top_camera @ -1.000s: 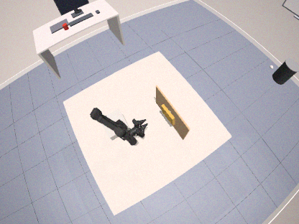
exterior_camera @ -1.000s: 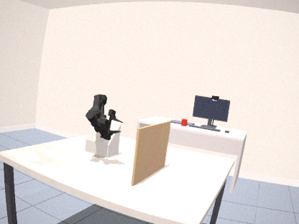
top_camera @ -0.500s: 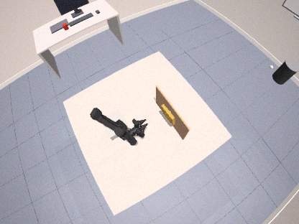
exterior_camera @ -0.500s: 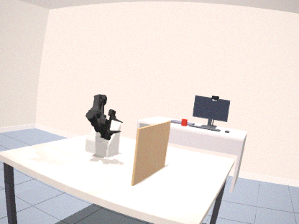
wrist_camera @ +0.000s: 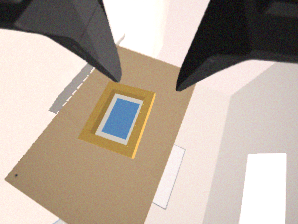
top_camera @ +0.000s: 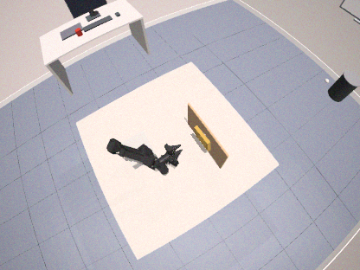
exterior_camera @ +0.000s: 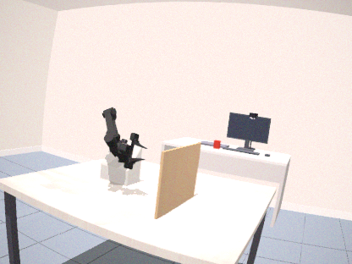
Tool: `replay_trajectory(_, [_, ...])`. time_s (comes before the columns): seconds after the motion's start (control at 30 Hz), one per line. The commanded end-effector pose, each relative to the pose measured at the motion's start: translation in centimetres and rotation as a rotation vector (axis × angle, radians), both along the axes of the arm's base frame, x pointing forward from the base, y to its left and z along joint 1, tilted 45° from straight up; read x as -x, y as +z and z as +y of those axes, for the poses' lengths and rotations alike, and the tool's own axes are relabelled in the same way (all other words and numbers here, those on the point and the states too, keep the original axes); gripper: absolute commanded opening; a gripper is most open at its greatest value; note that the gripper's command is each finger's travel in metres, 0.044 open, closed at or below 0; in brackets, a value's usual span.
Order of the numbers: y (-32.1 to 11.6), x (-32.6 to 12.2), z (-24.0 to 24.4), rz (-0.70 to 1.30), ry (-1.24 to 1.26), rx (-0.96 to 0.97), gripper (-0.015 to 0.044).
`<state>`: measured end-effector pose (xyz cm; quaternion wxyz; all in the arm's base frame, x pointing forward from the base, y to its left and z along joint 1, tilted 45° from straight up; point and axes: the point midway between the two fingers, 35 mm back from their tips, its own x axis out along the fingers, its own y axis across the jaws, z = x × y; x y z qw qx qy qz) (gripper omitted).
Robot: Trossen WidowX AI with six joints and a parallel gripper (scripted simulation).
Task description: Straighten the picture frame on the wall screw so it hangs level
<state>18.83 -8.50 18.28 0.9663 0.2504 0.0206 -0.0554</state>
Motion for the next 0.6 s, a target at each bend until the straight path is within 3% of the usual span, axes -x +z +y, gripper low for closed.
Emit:
replay_trajectory(0.0, [-1.1, -1.8, -1.2, -0.014, -0.027, -0.062, 0.0260])
replay_trajectory(0.2, [-2.0, -4.2, -1.4, -0.073, -0.059, -0.136, 0.0260])
replay_trajectory(0.57, [-1.7, -4.6, -1.8, -0.075, -0.060, -0.138, 0.0260])
